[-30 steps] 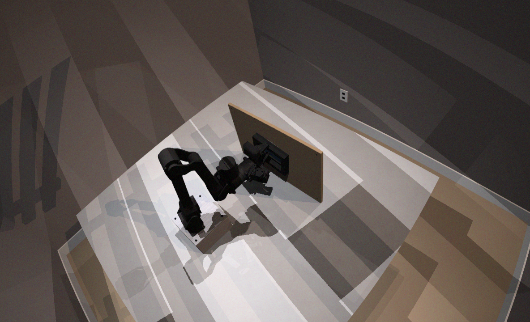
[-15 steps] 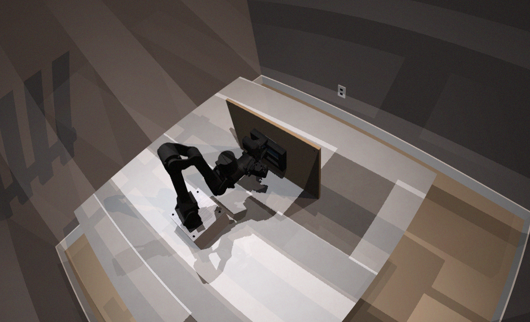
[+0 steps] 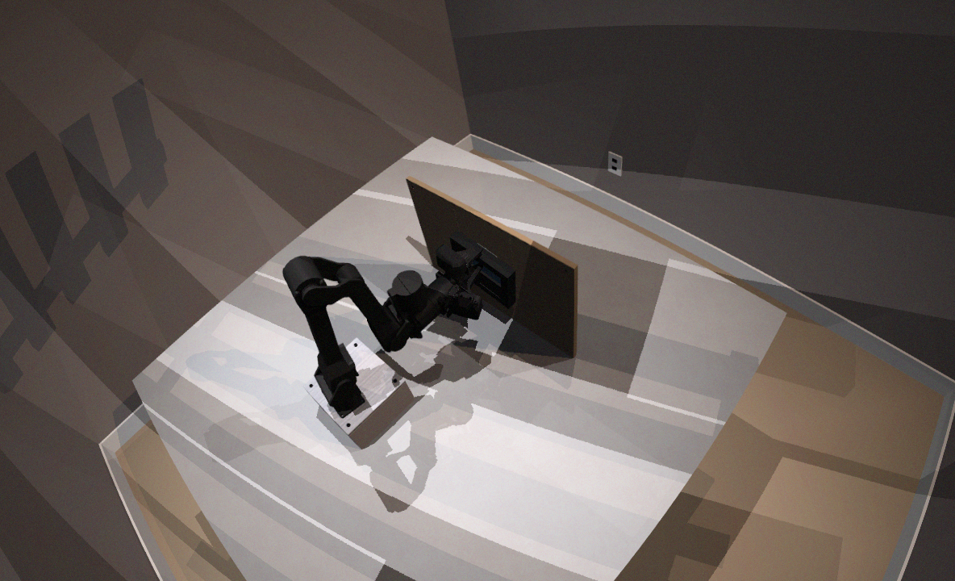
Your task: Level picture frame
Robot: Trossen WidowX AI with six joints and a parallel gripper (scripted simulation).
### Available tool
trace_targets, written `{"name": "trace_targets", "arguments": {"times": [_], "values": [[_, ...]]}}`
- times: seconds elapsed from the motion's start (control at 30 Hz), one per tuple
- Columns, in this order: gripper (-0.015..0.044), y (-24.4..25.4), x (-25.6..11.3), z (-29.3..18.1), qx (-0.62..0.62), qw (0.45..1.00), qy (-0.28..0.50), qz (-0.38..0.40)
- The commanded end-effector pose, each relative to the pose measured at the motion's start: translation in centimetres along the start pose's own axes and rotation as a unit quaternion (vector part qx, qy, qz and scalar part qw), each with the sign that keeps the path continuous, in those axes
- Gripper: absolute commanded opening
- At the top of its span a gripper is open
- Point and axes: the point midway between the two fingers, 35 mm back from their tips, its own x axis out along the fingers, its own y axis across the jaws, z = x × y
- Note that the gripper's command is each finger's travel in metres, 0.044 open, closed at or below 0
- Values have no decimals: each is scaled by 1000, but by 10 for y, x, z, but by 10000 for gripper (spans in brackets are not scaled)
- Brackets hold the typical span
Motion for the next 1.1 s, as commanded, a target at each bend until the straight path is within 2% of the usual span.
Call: {"name": "trace_targets", "arguments": {"times": [0.0,0.1,0.33,0.57,0.6,1.07], "values": [[260,-1,0,1,-1,1000,-3,-1],[260,-1,0,1,-1,1000,-3,-1],[76,-1,0,1,-1,1000,-3,-1],[30,-1,0,1,-1,1000,-3,-1],[3,-1,0,1,-1,1000,-3,-1],[0,1,0,1,-1,1000,-3,-1]]}}
